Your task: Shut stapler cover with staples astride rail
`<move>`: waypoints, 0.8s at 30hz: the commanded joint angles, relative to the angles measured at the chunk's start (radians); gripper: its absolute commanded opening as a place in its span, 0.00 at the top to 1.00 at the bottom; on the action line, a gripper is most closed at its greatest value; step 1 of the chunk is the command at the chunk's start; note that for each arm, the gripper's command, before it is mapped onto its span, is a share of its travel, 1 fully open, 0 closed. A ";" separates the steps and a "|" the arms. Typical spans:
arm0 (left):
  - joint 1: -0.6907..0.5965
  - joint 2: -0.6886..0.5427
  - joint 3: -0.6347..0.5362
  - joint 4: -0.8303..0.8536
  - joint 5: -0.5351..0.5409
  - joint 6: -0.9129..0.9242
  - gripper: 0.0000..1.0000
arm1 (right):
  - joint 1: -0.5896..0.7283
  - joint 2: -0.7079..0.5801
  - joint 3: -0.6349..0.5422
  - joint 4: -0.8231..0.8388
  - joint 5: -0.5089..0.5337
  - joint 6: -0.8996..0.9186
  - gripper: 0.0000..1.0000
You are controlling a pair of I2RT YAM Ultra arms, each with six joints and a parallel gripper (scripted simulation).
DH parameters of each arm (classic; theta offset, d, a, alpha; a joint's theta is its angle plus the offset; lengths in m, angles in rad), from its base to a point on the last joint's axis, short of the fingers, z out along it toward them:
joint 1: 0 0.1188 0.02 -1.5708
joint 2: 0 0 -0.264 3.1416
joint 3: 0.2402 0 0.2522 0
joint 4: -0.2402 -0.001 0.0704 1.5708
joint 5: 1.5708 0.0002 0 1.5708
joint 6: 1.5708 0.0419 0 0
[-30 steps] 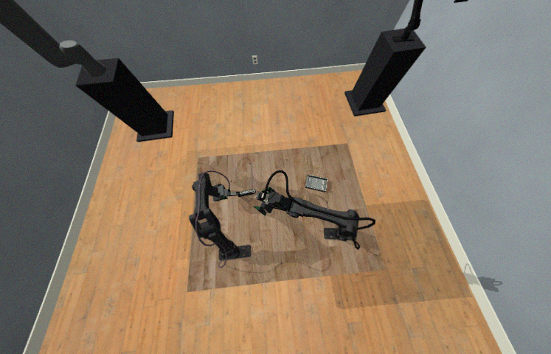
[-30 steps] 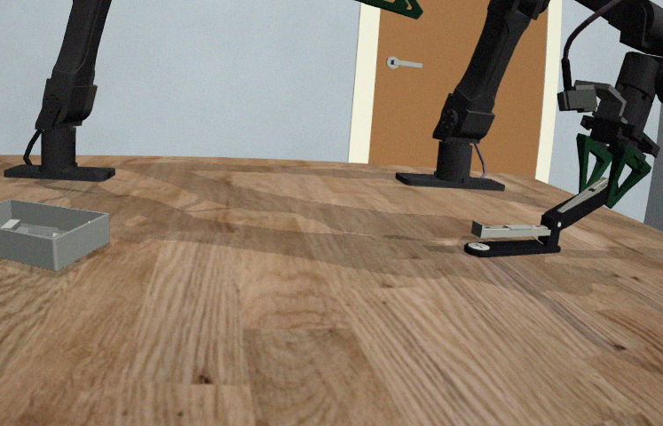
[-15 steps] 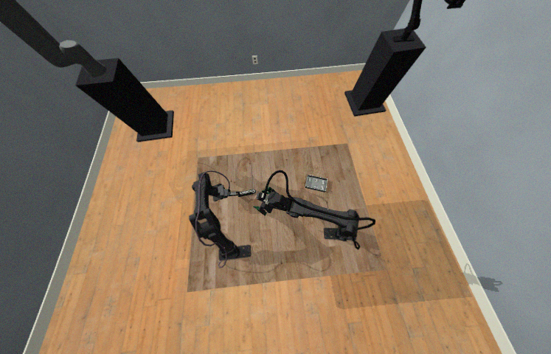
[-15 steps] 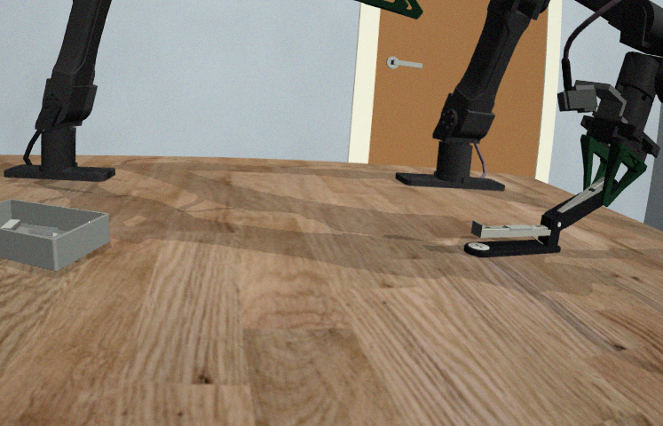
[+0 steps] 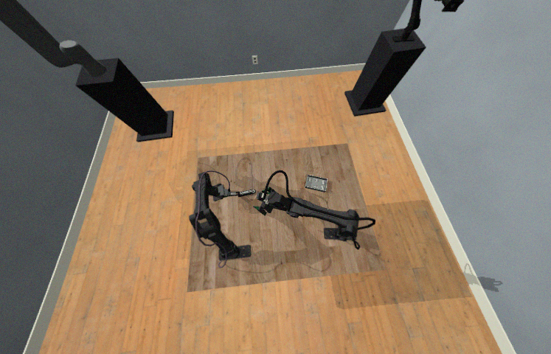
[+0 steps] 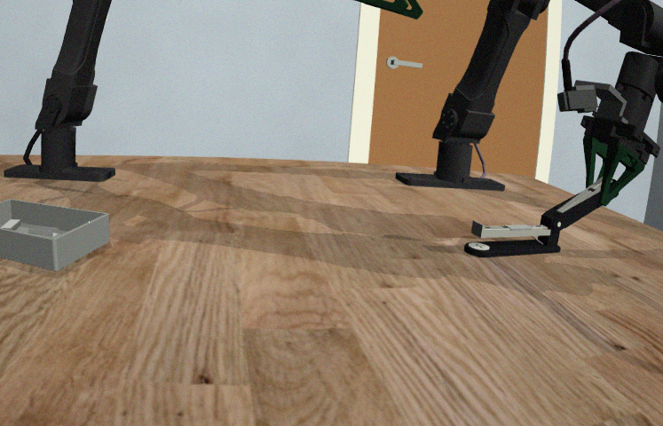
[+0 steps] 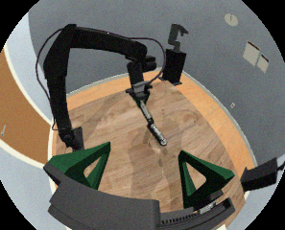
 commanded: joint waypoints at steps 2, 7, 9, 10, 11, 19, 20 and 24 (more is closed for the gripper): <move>-0.030 -0.046 0.011 -0.016 -0.043 -0.034 1.00 | 0.005 -0.007 0.033 0.004 -0.001 -0.004 0.00; -0.066 -0.065 0.022 -0.022 -0.107 -0.075 1.00 | 0.005 -0.007 0.033 0.004 -0.001 -0.004 0.00; -0.082 -0.071 0.026 -0.025 -0.133 -0.092 1.00 | 0.005 -0.007 0.033 0.004 -0.001 -0.004 0.00; -0.090 -0.073 0.028 -0.027 -0.146 -0.100 1.00 | 0.005 -0.007 0.033 0.004 -0.001 -0.004 0.00; -0.098 -0.076 0.030 -0.029 -0.160 -0.108 1.00 | 0.005 -0.007 0.033 0.004 -0.001 -0.004 0.00; -0.147 -0.085 0.048 -0.045 -0.241 -0.159 1.00 | 0.005 -0.007 0.033 0.004 -0.001 -0.004 0.00; -0.155 -0.087 0.050 -0.048 -0.254 -0.167 1.00 | 0.005 -0.007 0.033 0.004 -0.001 -0.004 0.00; -0.188 -0.089 0.064 -0.061 -0.307 -0.201 1.00 | 0.005 -0.007 0.033 0.004 -0.001 -0.004 0.00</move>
